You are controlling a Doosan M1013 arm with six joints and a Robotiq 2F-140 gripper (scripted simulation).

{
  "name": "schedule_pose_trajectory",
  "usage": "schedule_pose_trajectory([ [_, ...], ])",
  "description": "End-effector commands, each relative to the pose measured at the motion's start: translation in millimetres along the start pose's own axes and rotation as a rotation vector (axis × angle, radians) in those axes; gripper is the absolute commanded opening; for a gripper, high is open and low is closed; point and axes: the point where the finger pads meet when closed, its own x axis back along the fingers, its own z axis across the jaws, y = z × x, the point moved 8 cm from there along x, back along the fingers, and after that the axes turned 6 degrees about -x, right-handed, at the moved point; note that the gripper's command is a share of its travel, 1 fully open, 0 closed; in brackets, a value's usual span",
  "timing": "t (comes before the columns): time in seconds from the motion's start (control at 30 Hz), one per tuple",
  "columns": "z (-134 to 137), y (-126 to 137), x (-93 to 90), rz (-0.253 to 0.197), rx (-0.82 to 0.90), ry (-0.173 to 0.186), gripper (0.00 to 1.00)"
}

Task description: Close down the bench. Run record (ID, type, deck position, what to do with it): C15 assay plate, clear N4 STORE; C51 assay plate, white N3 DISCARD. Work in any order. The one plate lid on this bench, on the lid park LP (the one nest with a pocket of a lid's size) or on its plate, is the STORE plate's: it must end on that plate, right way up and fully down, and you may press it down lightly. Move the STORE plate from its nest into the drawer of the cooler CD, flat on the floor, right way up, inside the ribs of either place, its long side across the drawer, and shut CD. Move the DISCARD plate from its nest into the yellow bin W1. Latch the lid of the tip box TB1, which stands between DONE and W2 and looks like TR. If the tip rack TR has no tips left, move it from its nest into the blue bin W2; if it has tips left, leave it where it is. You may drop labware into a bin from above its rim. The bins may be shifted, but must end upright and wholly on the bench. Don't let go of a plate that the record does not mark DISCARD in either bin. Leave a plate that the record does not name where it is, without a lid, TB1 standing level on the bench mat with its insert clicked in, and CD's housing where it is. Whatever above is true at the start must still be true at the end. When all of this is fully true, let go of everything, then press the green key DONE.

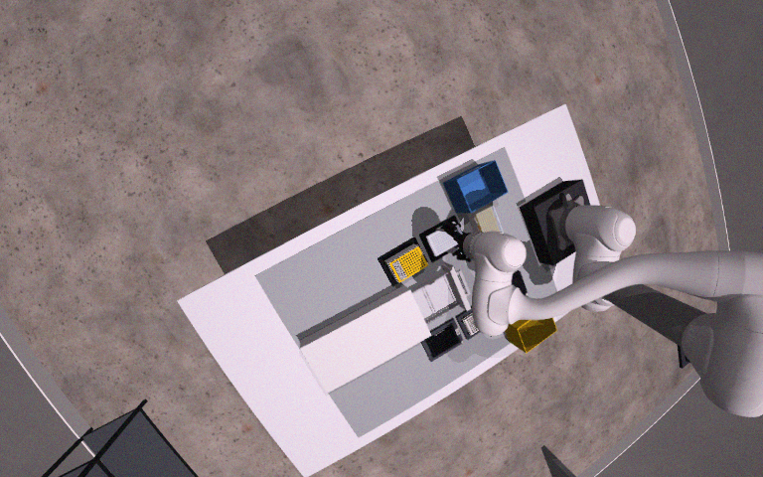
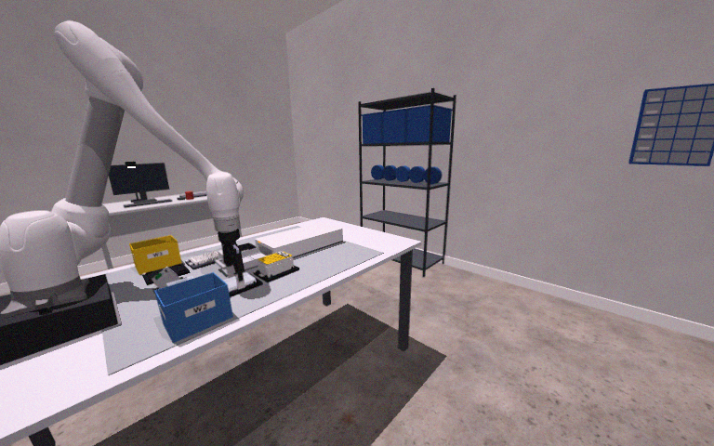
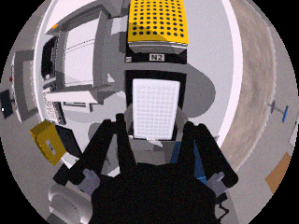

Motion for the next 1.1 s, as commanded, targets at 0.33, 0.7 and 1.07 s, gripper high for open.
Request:
schedule_pose_trajectory([
  [0.33, 0.0, 0.0, 3.6, 0.0, 0.0, 0.0, 0.0],
  [0.7, 0.0, 0.0, 6.6, 0.0, 0.0, 0.0, 0.0],
  [1.07, 0.0, 0.0, 9.9, 0.0, 0.0, 0.0, 0.0],
])
